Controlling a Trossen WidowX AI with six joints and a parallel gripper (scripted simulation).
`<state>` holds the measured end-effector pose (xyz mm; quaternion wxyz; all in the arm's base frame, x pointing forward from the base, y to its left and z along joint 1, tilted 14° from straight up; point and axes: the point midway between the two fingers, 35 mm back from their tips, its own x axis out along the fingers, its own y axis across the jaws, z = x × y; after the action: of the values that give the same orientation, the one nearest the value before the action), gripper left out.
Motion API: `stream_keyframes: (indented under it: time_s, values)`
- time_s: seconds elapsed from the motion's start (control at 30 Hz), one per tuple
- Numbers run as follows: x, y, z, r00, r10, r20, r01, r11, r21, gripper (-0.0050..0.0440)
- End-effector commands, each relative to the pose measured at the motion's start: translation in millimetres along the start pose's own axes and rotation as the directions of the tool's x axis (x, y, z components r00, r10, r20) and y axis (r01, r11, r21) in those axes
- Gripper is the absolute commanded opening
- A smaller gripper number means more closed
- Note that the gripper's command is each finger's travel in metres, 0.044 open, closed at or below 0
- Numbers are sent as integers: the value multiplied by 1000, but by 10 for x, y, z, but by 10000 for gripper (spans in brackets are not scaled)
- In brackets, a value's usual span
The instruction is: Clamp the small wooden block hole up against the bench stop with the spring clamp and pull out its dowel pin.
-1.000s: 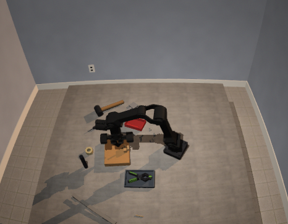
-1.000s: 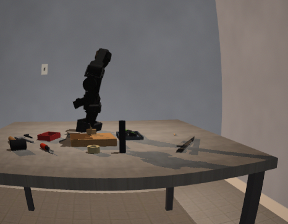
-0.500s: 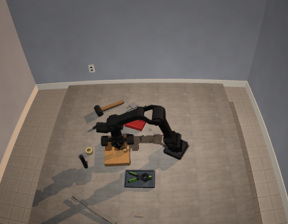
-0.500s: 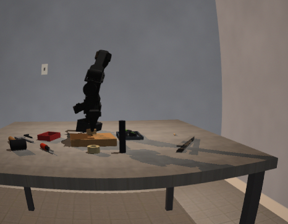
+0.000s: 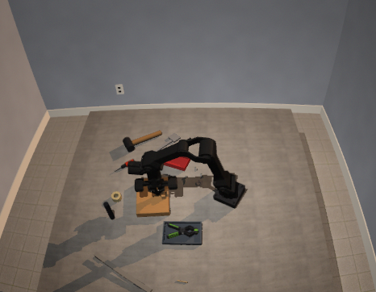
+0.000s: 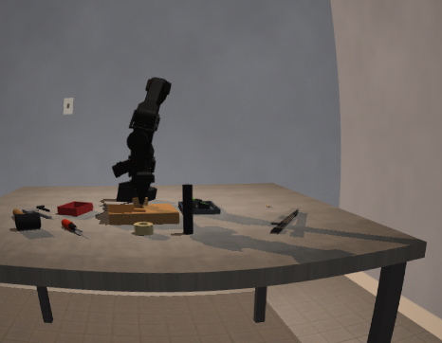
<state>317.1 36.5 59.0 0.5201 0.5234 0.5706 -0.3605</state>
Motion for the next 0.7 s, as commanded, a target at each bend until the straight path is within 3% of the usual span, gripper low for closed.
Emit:
stream_keyframes:
  time_s: [0.0, 0.27, 0.43, 0.67]
  values:
    - [-30, -81, -3, 1000, 4, 3, -4, 1000, 0, 0]
    - [-30, -199, -3, 1000, 4, 3, -4, 1000, 0, 0]
    - [-24, 4, -4, 1000, 4, 3, -4, 1000, 0, 0]
    - [-40, -11, -10, 1000, 12, 2, -12, 1000, -7, 0]
